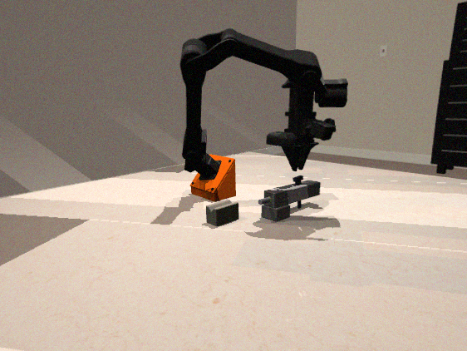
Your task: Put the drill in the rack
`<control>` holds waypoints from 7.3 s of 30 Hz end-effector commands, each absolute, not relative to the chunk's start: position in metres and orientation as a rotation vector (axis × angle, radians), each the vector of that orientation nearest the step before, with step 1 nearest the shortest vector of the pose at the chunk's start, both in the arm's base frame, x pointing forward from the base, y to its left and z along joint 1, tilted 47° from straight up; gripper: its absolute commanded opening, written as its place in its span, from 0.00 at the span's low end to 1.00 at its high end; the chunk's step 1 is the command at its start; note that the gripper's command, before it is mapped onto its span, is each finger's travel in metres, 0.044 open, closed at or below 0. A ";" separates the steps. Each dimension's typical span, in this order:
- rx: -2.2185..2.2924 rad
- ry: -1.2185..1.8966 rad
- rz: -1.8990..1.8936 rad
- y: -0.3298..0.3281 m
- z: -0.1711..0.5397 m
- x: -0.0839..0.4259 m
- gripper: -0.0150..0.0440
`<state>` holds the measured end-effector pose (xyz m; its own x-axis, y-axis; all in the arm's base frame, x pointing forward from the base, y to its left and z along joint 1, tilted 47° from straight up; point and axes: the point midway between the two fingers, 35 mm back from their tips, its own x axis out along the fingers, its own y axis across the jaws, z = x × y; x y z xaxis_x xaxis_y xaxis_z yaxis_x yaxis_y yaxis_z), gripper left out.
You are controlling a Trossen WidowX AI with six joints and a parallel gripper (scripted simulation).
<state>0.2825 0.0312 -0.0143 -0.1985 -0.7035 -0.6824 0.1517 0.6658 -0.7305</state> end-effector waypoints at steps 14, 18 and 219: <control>-0.682 1.700 -0.536 0.039 0.036 0.300 1.00; -0.883 1.794 -0.288 0.005 0.046 0.297 1.00; -1.536 1.957 0.612 -0.147 0.051 0.246 0.87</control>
